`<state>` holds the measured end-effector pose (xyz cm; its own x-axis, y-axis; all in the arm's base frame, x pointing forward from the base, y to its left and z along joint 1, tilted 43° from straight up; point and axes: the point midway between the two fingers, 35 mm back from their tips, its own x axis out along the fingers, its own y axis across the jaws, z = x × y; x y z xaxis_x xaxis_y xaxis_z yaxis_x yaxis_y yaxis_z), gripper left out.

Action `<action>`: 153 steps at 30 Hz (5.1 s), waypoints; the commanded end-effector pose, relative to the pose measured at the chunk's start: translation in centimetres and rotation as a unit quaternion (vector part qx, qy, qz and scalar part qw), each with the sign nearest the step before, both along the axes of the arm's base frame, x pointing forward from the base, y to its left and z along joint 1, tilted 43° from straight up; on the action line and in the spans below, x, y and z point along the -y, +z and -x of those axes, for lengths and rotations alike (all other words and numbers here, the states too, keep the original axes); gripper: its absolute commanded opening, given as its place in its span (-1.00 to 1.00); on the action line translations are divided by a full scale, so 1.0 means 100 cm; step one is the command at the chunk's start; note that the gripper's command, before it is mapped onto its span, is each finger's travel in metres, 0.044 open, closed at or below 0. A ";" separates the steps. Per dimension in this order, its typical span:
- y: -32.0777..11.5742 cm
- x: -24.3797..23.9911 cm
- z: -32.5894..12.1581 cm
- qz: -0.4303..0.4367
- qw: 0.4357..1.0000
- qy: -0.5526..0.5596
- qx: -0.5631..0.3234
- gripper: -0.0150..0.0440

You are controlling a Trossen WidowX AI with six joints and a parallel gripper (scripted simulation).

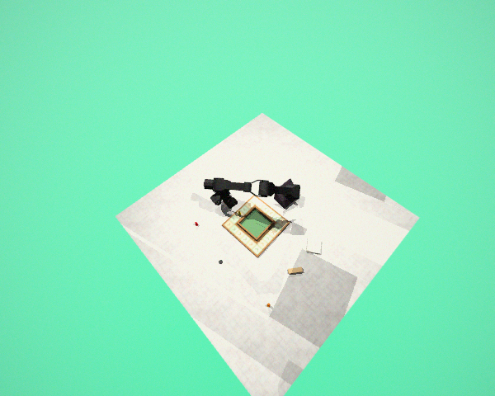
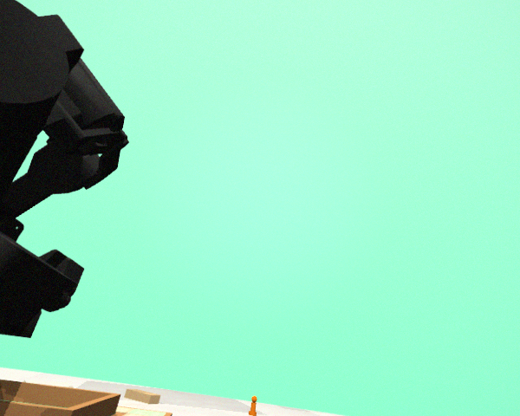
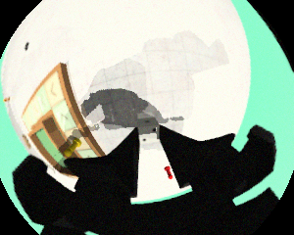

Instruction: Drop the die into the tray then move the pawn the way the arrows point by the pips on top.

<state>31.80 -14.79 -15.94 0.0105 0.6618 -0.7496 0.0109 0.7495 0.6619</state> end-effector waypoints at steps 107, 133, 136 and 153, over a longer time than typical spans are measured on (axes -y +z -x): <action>0.199 -0.128 0.056 0.175 0.721 -0.566 -0.359 -0.49; 0.253 -0.122 0.046 0.271 0.675 -0.659 -0.192 -0.49; 0.251 -0.122 0.048 0.271 0.675 -0.659 -0.192 -0.49; 0.251 -0.123 0.047 0.269 0.674 -0.659 -0.196 -0.49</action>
